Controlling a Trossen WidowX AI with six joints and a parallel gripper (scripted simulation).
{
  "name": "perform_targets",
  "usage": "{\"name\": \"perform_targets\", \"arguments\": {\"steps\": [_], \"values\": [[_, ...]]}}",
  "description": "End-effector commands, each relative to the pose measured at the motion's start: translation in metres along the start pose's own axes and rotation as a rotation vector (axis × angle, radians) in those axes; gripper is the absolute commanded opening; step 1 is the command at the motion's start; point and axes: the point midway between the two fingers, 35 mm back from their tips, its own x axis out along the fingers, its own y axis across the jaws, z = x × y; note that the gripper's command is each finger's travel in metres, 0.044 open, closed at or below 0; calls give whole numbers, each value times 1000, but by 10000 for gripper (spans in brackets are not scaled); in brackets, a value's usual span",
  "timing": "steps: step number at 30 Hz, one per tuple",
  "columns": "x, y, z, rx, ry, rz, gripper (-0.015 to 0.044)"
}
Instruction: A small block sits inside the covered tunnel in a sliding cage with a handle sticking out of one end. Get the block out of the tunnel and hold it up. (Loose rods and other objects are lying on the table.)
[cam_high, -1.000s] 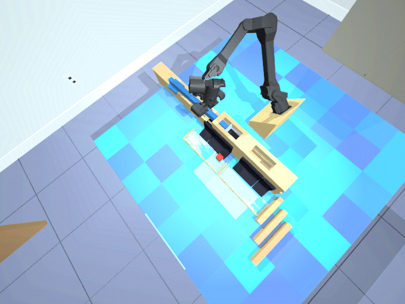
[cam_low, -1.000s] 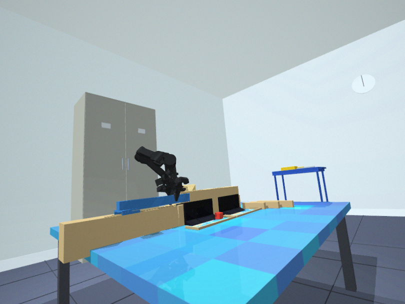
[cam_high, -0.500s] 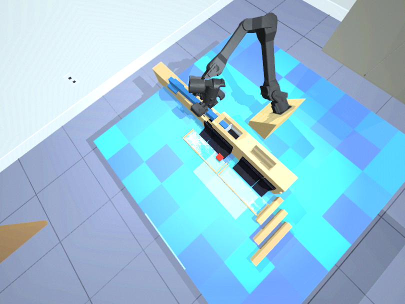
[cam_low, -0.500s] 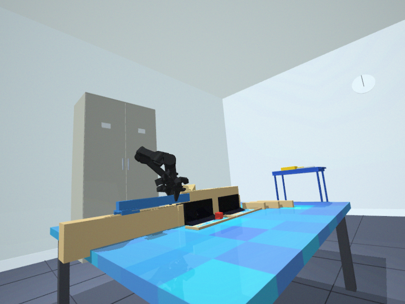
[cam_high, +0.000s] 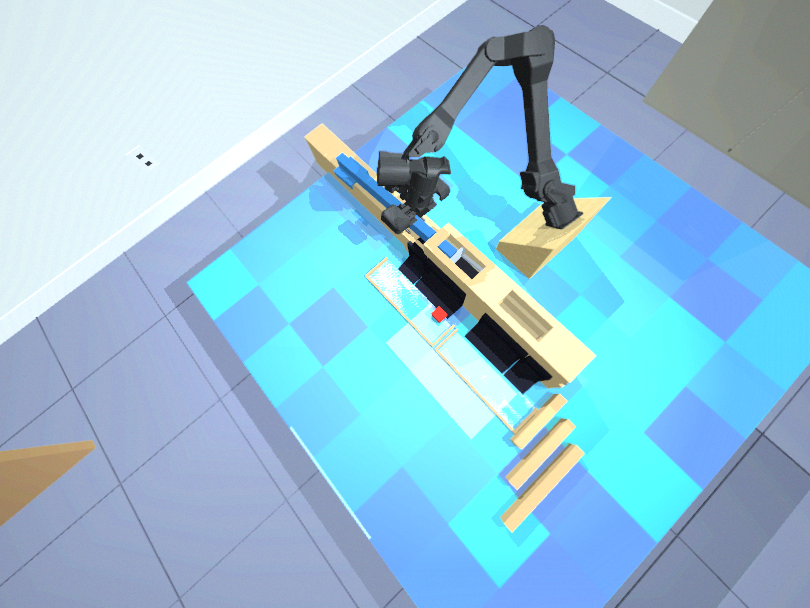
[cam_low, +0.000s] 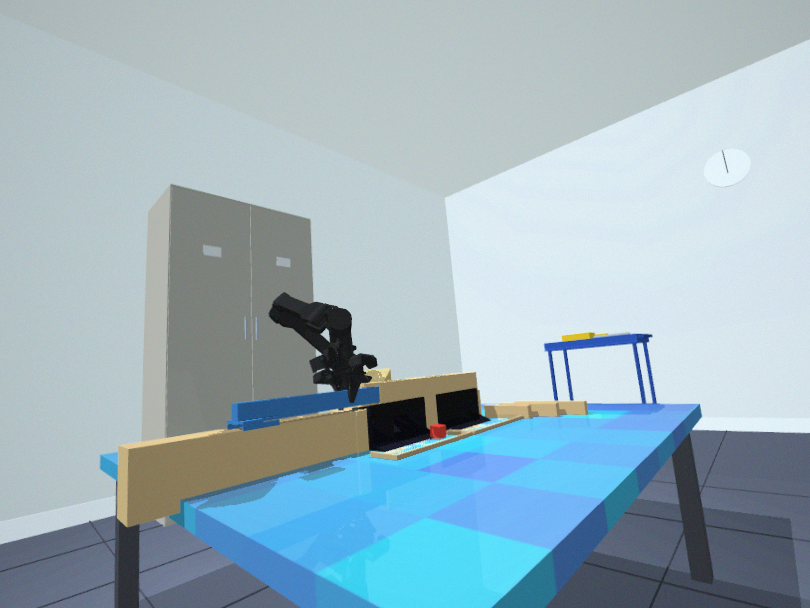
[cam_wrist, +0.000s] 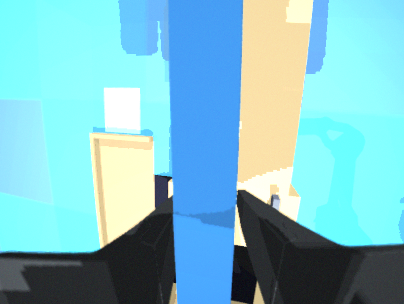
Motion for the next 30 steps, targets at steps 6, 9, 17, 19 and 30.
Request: {"name": "perform_targets", "arguments": {"steps": [6,9,17,19,30], "values": [[2,-4,19,33,-61,-31,0],[2,-4,19,33,-61,-31,0],[-1,0,0,1,-2,-1,184],[-4,1,0,4,-5,-5,236],[-29,7,-7,22,-33,-26,440]]}}
